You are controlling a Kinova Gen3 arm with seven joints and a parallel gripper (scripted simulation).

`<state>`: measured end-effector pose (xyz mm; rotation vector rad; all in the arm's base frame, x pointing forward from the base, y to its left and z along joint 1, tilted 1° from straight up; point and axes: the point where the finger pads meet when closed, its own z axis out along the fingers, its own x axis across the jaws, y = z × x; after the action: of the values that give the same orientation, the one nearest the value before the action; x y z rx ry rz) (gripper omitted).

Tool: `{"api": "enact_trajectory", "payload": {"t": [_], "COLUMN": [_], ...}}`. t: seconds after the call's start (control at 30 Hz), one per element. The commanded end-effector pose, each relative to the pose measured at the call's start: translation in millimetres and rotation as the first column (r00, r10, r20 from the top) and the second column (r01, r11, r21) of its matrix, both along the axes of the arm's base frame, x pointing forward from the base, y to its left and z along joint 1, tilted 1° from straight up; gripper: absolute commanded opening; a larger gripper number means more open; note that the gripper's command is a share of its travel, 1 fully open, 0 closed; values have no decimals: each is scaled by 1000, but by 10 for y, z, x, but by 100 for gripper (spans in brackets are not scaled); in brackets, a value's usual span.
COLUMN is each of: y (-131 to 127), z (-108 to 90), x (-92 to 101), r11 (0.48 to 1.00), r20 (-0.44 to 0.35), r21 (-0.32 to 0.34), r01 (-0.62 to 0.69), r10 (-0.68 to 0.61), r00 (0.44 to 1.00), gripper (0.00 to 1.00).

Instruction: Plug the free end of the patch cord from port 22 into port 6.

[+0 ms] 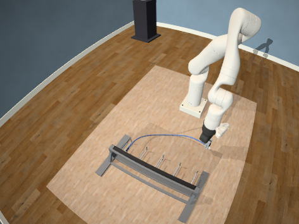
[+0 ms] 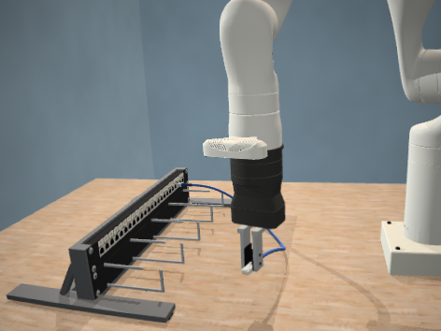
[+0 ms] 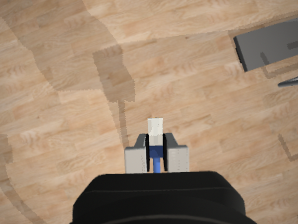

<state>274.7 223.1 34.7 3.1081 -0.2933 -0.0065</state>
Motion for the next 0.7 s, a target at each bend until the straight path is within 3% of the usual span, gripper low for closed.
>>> {"api": "enact_trajectory", "payload": {"t": [0.0, 0.67], "y": [-5, -53], "z": [7, 36], "x": [20, 141], "r11": [1000, 995], "r20": [2, 4], "r21": [1, 1], "r01": [10, 104], "r10": [-10, -104], "r00": [1000, 995], "gripper": [0, 0]}}
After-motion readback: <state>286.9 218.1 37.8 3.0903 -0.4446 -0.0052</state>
